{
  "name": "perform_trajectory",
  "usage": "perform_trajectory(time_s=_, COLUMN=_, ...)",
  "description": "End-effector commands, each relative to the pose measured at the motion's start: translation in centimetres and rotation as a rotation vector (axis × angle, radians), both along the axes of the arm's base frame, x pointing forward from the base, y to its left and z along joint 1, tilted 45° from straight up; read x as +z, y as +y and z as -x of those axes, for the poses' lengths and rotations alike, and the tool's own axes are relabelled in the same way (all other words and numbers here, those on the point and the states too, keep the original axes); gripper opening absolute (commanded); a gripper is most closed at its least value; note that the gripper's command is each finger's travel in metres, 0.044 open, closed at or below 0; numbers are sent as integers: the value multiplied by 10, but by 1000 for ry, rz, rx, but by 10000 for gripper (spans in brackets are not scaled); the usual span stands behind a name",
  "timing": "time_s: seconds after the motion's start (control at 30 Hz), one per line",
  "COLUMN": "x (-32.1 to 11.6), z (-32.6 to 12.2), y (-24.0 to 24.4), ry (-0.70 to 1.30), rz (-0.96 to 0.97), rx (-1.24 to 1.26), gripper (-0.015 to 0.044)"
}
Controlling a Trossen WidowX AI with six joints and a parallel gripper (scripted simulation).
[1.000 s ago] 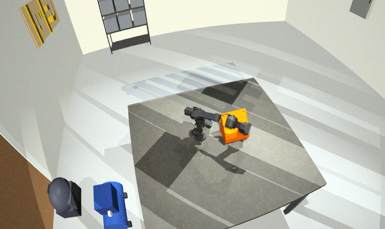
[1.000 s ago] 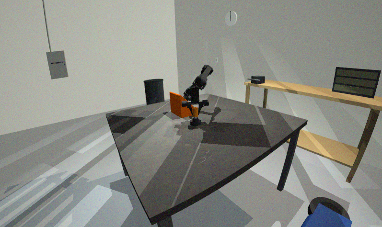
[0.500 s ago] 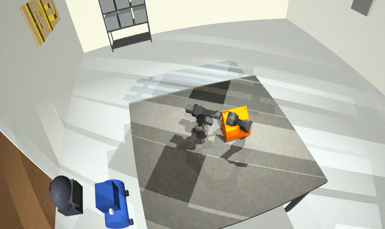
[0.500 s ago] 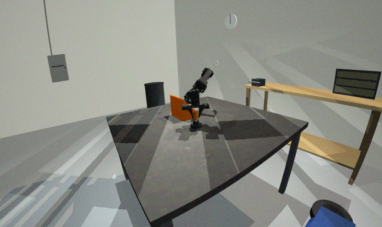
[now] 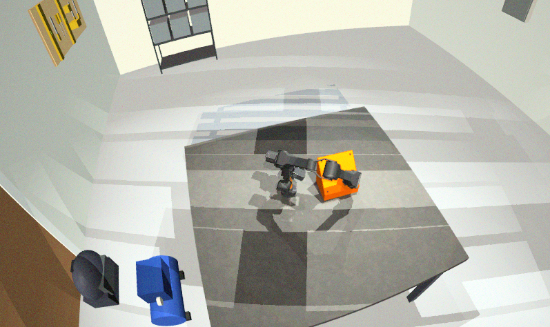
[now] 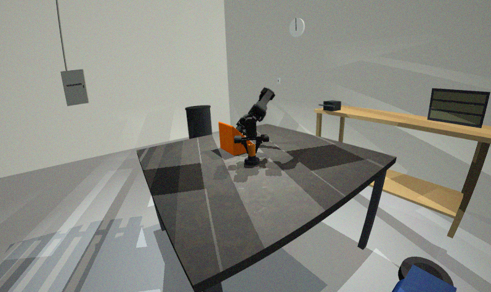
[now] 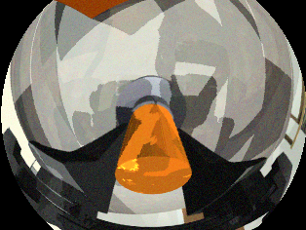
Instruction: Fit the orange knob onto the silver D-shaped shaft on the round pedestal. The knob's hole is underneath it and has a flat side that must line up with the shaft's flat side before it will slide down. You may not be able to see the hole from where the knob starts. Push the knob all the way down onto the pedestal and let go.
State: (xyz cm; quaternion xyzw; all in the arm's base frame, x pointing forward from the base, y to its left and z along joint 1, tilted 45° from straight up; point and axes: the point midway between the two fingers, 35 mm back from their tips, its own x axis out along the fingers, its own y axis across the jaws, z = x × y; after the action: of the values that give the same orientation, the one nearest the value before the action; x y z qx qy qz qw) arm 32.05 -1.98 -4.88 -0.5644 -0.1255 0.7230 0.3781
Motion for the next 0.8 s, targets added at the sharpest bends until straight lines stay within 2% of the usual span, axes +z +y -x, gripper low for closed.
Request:
perform_trajectory(time_s=0.0, x=-3, z=0, y=3, ry=20, rz=0, rx=-26, gripper=0)
perform_trajectory(time_s=0.3, x=-2, z=0, y=2, ry=13, rz=1, rx=-13, gripper=0)
perform_trajectory(time_s=0.77, x=-2, z=0, y=2, ry=13, rz=1, rx=-13, gripper=368)
